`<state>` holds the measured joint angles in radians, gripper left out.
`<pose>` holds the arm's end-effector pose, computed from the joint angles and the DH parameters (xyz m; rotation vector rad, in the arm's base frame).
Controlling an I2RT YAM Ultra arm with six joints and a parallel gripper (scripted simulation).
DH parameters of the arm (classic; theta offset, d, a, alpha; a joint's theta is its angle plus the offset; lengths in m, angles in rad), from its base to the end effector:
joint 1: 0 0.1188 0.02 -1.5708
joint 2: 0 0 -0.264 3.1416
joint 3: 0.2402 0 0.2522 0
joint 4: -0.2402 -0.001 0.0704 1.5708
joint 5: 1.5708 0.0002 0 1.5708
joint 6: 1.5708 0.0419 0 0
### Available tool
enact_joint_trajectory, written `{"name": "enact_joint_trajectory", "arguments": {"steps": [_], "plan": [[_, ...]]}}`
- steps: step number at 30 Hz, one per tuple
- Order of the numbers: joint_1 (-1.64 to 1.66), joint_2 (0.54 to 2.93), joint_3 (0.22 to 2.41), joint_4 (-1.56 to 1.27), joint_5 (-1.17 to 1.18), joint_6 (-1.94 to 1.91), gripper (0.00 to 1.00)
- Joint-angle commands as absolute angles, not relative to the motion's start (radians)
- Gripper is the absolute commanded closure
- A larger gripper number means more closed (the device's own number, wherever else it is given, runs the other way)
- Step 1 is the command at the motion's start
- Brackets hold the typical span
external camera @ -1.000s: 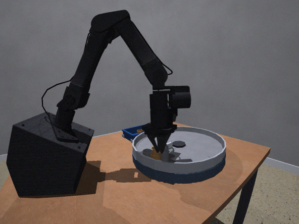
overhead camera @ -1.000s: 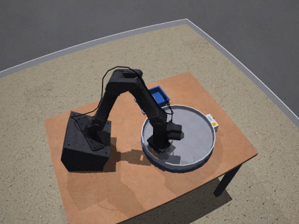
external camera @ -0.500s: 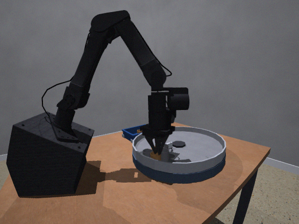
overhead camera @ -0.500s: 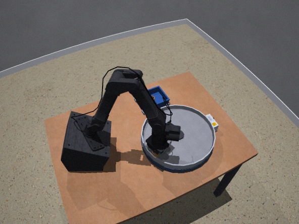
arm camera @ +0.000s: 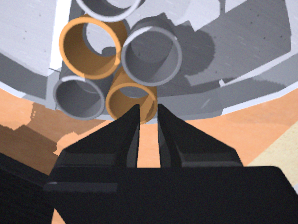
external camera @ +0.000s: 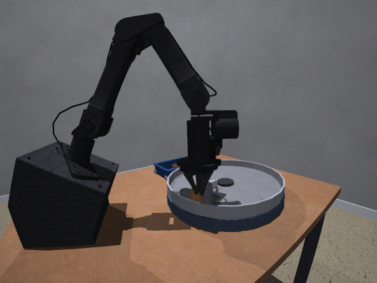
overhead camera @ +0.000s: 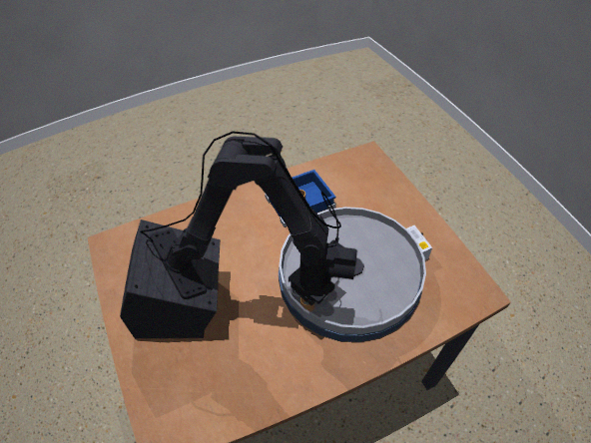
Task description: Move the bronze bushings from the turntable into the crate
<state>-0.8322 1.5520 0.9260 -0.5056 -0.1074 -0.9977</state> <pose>0.2035 -0.2153 0.1863 -0.2614 2.7505 -0.3982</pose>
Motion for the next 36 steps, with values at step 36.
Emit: {"name": "enact_joint_trajectory", "arguments": {"steps": [36], "plan": [[-0.828,1.528,0.965,-0.524,-0.119,-0.998,0.85]]}}
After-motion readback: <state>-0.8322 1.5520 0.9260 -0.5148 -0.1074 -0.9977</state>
